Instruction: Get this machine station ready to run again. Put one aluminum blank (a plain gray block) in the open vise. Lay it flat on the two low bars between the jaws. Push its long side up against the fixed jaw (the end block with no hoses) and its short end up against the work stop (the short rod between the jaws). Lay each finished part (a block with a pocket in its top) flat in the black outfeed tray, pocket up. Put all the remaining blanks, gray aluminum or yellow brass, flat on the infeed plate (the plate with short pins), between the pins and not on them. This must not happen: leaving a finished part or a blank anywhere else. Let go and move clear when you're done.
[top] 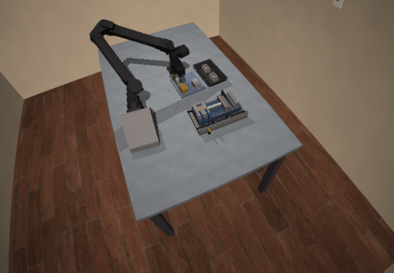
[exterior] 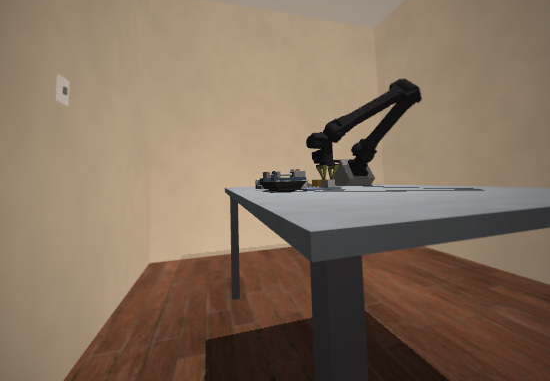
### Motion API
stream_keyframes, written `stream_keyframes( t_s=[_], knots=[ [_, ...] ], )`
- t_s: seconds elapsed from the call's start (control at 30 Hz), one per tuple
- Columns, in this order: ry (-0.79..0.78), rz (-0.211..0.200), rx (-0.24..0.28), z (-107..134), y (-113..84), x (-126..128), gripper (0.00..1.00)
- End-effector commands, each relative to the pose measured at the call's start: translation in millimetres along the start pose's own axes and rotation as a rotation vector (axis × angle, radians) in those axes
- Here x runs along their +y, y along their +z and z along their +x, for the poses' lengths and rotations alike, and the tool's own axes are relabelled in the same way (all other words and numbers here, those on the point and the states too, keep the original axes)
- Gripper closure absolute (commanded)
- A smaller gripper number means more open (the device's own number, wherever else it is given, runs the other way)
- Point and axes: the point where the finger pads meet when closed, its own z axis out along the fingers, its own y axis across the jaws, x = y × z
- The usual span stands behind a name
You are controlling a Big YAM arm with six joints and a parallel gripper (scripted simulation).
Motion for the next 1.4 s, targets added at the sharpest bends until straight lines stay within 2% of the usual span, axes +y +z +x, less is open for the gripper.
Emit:
stream_keyframes(
  t_s=[0.0,0.33,0.7,1.37],
  knots=[
    [0.005,0.024,-0.002,-0.9,7.6,-4.8,1.0],
    [-0.003,0.02,-0.001,1.0,2.4,-2.7,1.0],
    [-0.021,-0.021,0.003,7.5,-21.4,9.3,1.0],
    [-0.026,-0.03,0.002,8.7,-55.9,11.4,1.0]
  ],
)
